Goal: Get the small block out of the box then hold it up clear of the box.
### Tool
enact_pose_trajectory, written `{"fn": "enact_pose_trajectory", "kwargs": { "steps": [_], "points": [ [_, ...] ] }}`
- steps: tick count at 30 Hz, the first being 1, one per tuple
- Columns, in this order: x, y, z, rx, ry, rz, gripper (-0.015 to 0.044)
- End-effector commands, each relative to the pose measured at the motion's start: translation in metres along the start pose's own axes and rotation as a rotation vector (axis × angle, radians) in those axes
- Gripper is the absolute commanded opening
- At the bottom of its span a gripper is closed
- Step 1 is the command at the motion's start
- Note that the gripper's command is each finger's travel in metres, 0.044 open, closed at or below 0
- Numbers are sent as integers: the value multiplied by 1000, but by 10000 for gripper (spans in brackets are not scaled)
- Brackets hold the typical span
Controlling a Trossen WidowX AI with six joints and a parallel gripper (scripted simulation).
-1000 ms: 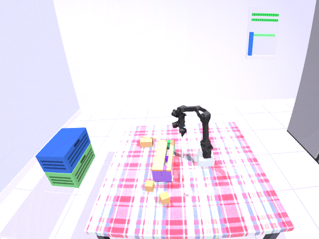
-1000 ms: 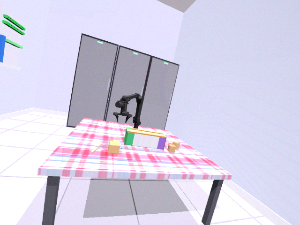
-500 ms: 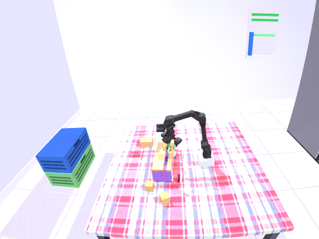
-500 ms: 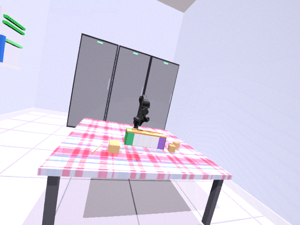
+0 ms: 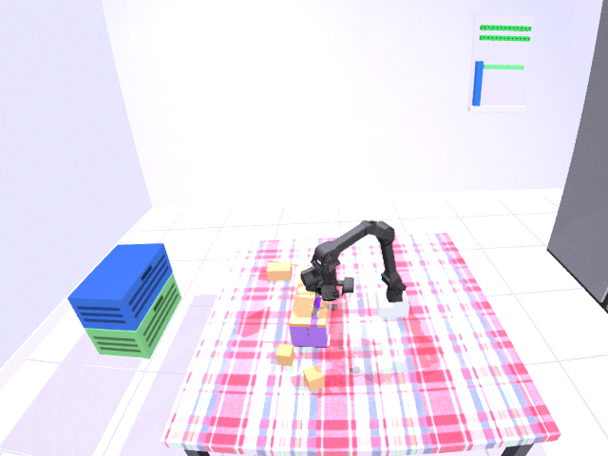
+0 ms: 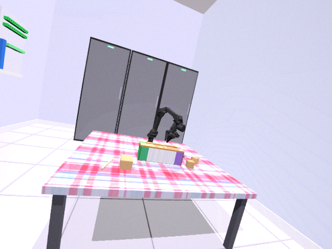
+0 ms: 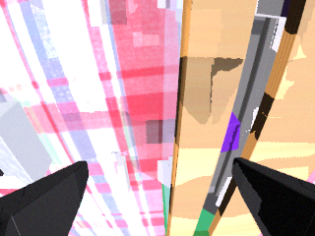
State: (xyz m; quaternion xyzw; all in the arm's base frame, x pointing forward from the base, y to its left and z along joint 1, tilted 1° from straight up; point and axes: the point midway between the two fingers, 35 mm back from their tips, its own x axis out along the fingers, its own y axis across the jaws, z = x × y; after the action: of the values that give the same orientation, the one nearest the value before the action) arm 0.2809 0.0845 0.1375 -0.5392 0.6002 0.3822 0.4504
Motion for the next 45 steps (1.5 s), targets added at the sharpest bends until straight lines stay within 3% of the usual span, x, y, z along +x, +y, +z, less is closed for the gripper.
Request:
{"fn": "enact_pose_trajectory", "kwargs": {
  "steps": [1, 45],
  "points": [
    [-2, -1, 1, -19, 11, -8, 400],
    [62, -9, 28, -19, 10, -8, 400]
  ]
}}
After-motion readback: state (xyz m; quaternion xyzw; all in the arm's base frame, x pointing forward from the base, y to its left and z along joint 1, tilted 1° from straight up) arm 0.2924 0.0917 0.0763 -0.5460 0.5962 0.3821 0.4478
